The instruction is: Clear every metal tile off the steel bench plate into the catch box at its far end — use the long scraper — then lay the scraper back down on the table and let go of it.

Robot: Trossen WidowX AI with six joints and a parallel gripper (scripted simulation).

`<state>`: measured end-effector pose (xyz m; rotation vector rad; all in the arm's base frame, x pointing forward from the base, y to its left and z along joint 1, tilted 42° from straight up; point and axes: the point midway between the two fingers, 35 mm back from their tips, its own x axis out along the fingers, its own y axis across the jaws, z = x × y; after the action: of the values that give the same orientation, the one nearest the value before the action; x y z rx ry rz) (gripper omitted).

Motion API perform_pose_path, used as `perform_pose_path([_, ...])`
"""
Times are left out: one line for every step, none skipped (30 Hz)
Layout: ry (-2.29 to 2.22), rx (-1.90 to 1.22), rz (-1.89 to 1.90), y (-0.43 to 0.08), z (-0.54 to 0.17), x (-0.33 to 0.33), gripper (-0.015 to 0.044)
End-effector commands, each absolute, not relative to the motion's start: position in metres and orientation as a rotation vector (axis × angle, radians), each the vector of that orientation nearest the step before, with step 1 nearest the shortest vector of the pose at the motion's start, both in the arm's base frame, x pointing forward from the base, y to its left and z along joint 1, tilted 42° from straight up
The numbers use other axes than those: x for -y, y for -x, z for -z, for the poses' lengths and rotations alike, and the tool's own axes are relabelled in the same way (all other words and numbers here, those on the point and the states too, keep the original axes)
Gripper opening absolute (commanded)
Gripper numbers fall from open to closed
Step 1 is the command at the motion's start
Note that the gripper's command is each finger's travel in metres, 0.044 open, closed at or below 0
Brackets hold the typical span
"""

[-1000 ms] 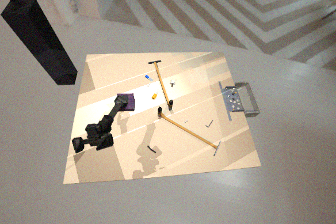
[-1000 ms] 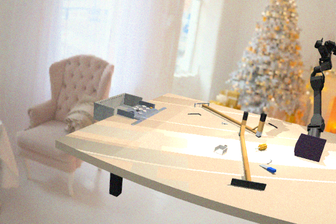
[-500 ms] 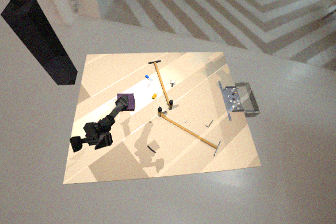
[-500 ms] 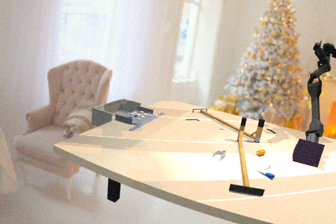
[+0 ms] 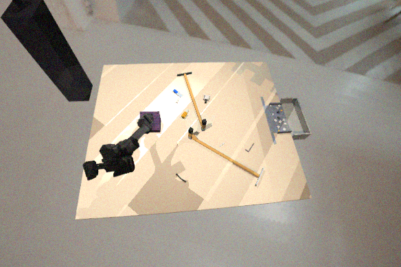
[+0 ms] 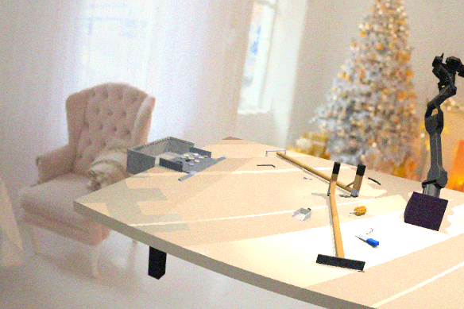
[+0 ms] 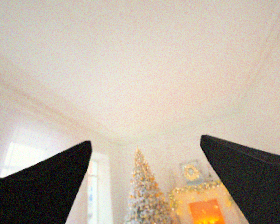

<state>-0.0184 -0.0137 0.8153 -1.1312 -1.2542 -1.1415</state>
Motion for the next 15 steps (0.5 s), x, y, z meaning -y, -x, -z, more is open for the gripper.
perform_pose_path([1.118, 1.261, 1.152, 0.024, -0.815, 0.018, 0.0440])
perform_pose_path([1.116, 1.264, 1.153, 0.024, -0.814, 0.018, 0.0440])
perform_pose_path([1.111, 1.268, 1.154, 0.025, -0.814, 0.019, 0.0440])
perform_pose_path([1.102, 1.273, 1.154, 0.027, -0.814, 0.020, 0.0440])
perform_pose_path([1.092, 1.279, 1.155, 0.028, -0.813, 0.022, 0.0440])
perform_pose_path([1.082, 1.284, 1.156, 0.030, -0.813, 0.023, 0.0440])
perform_pose_path([1.073, 1.289, 1.157, 0.032, -0.813, 0.025, 0.0440])
perform_pose_path([1.060, 1.294, 1.157, 0.034, -0.812, 0.027, 0.0440])
perform_pose_path([1.045, 1.300, 1.158, 0.036, -0.812, 0.030, 0.0440])
perform_pose_path([1.031, 1.306, 1.158, 0.038, -0.812, 0.032, 0.0440])
perform_pose_path([1.016, 1.311, 1.158, 0.040, -0.811, 0.035, 0.0440])
perform_pose_path([1.002, 1.317, 1.158, 0.042, -0.811, 0.038, 0.0440])
perform_pose_path([0.987, 1.322, 1.159, 0.044, -0.810, 0.040, 0.0440])
perform_pose_path([0.972, 1.327, 1.159, 0.046, -0.810, 0.043, 0.0440])
perform_pose_path([0.957, 1.331, 1.159, 0.048, -0.809, 0.046, 0.0440])
